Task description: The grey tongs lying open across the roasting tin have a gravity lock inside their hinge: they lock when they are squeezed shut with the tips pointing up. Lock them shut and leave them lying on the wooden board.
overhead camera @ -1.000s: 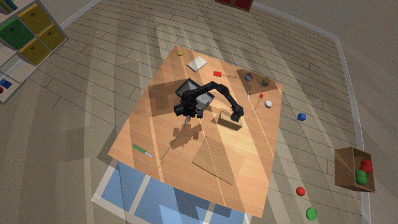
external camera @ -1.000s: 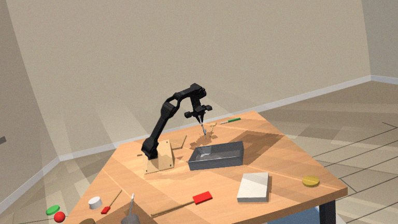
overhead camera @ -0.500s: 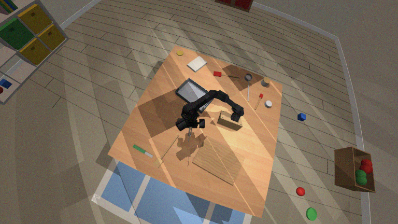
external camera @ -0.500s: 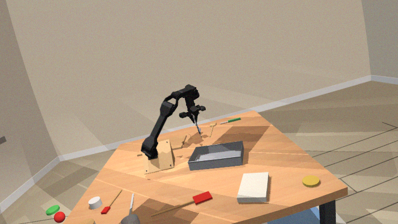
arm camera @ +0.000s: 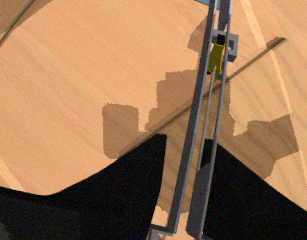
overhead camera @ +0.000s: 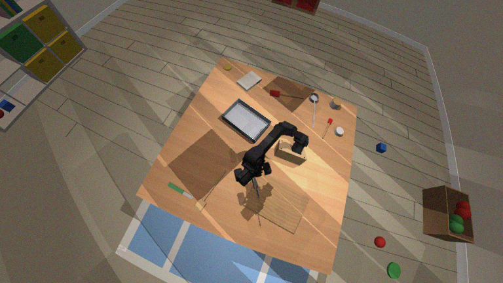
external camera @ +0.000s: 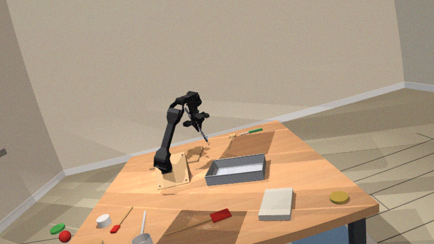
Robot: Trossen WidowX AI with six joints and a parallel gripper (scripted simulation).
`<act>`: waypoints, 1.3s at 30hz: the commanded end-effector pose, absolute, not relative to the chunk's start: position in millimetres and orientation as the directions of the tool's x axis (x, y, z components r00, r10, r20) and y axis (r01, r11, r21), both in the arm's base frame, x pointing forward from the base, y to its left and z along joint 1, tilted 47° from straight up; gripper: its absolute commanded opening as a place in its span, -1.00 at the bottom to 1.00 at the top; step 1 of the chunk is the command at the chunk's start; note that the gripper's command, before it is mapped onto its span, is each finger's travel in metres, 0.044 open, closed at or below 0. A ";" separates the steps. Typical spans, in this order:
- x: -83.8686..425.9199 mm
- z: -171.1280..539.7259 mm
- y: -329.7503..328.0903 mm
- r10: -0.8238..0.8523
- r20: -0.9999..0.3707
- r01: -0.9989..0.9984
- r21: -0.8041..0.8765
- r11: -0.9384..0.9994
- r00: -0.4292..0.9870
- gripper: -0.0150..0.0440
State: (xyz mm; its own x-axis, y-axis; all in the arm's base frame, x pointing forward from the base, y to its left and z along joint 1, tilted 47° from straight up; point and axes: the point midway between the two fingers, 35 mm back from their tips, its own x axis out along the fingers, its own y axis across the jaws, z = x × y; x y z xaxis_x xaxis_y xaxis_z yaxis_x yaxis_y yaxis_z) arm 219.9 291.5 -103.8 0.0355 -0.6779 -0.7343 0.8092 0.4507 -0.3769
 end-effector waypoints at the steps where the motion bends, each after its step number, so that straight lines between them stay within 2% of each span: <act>1: 191.7 -114.1 302.3 -0.675 -0.738 0.760 -0.422 0.494 0.029 -1.00; 26: 5.4 -162.7 320.2 -0.696 -0.718 0.384 -0.638 0.667 0.015 -1.00; 34: 0.8 -164.1 319.2 -0.696 -0.718 0.373 -0.644 0.668 0.006 -1.00; 39: 3.6 -166.2 317.0 -0.685 -0.725 0.375 -0.657 0.654 -0.076 -1.00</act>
